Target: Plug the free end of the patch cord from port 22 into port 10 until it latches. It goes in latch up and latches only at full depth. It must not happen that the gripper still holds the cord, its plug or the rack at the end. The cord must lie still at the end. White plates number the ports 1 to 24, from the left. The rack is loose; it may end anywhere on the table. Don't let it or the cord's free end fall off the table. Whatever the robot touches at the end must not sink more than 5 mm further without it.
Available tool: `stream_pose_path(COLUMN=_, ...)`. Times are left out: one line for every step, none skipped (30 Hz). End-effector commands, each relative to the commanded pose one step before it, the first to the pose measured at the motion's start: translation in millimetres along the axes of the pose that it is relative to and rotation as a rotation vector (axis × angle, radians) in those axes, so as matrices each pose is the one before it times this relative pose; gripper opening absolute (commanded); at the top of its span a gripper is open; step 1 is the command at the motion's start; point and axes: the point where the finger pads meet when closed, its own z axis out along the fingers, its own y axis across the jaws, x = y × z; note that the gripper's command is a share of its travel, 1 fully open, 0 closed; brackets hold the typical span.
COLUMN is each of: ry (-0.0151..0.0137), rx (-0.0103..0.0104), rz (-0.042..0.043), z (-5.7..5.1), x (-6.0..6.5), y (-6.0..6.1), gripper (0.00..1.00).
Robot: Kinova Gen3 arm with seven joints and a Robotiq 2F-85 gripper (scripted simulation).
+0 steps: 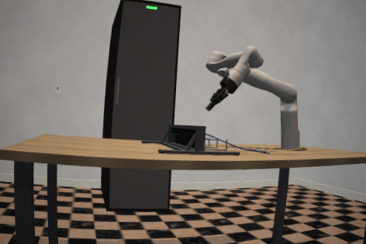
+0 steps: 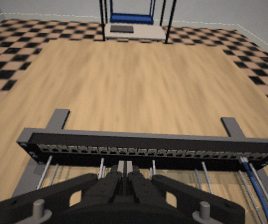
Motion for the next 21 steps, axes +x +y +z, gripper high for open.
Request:
stream_pose_path(ry=0.00837, rx=-0.00727, rz=0.00363, z=-9.54, x=1.80, y=2.75, gripper=0.00)
stream_pose_path(ry=0.00001, rx=-0.00001, rz=-0.00001, z=-2.16, x=0.01, y=0.00, gripper=0.00)
stream_pose_path(ry=0.00007, rx=-0.00009, rz=-0.00010, z=-2.10, x=0.03, y=0.00, gripper=0.00)
stream_pose_path(ry=0.00000, rx=0.00002, rz=0.00002, z=-2.11, x=0.00, y=-0.01, gripper=0.00)
stream_pose_path(ry=0.00007, rx=-0.00011, rz=-0.00012, z=-2.03, x=0.03, y=0.00, gripper=0.00)
stream_pose_path(ry=0.00002, rx=-0.00002, rz=-0.00002, z=-2.03, x=0.01, y=0.00, gripper=0.00)
stream_pose_path(ry=0.00000, rx=0.00000, rz=0.00000, z=0.00, x=0.00, y=0.00, gripper=0.00)
stream_pose_path(ry=0.00000, rx=0.00000, rz=0.00000, z=0.00, x=0.00, y=0.00, gripper=0.00)
stream_pose_path(ry=0.00004, rx=-0.00005, rz=-0.00005, z=-1.99, x=0.02, y=0.00, gripper=0.00)
stream_pose_path(ry=0.00005, rx=-0.00007, rz=-0.00007, z=-1.95, x=0.02, y=0.00, gripper=0.00)
stream_pose_path(ry=0.00000, rx=0.00003, rz=0.00002, z=-1.95, x=0.01, y=0.00, gripper=0.00)
stream_pose_path(ry=0.00007, rx=-0.00011, rz=-0.00012, z=-1.88, x=0.03, y=0.00, gripper=0.00)
stream_pose_path(ry=0.00003, rx=-0.00002, rz=-0.00002, z=-1.88, x=0.02, y=0.00, gripper=0.00)
stream_pose_path(ry=0.00003, rx=-0.00003, rz=-0.00004, z=-1.85, x=0.02, y=0.00, gripper=0.00)
stream_pose_path(ry=0.00006, rx=-0.00007, rz=-0.00008, z=-1.81, x=0.02, y=0.00, gripper=0.00)
stream_pose_path(ry=0.00002, rx=0.00001, rz=0.00001, z=-1.80, x=0.01, y=0.00, gripper=0.00)
stream_pose_path(ry=0.00005, rx=-0.00007, rz=-0.00008, z=-1.76, x=0.02, y=0.00, gripper=0.00)
stream_pose_path(ry=0.00005, rx=-0.00005, rz=-0.00005, z=-1.74, x=0.02, y=0.00, gripper=0.00)
stream_pose_path(ry=0.00003, rx=0.00003, rz=0.00003, z=-1.72, x=0.01, y=0.00, gripper=0.00)
stream_pose_path(ry=0.00006, rx=-0.00010, rz=-0.00010, z=-1.67, x=0.02, y=0.00, gripper=0.00)
stream_pose_path(ry=0.00005, rx=-0.00004, rz=-0.00004, z=-1.66, x=0.02, y=0.00, gripper=0.00)
